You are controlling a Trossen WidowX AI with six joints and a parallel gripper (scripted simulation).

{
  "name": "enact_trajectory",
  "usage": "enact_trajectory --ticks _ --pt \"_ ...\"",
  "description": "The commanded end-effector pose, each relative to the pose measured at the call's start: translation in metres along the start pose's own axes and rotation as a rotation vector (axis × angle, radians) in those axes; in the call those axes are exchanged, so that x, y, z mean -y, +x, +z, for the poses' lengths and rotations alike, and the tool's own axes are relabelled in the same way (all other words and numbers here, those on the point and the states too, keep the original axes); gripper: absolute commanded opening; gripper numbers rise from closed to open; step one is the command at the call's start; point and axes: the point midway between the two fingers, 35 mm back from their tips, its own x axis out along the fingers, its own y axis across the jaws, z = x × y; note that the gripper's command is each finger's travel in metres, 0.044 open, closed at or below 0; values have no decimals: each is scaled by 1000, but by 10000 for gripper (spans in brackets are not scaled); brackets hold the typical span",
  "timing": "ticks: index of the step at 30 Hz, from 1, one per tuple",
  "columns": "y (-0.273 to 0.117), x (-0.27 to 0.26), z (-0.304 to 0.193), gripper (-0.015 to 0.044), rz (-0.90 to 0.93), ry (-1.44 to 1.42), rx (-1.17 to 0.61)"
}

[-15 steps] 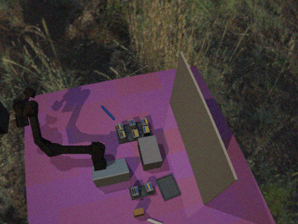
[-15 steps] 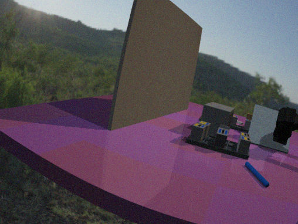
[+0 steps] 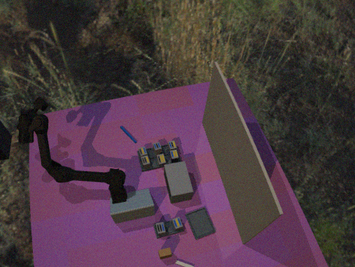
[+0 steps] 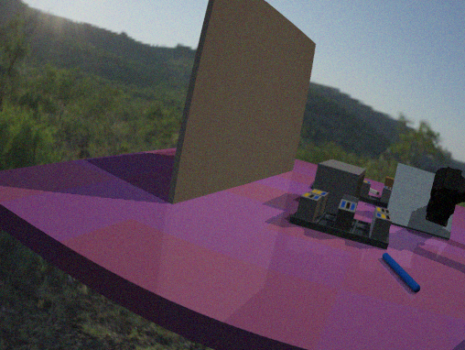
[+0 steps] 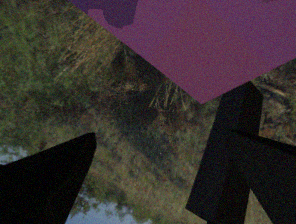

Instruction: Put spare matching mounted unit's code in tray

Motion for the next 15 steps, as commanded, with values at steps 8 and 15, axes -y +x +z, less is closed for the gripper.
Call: enact_trajectory --ticks 8,15 --pt "10 -160 -29 440 75 595 -199" --pt "-8 -274 -15 440 174 991 -328"
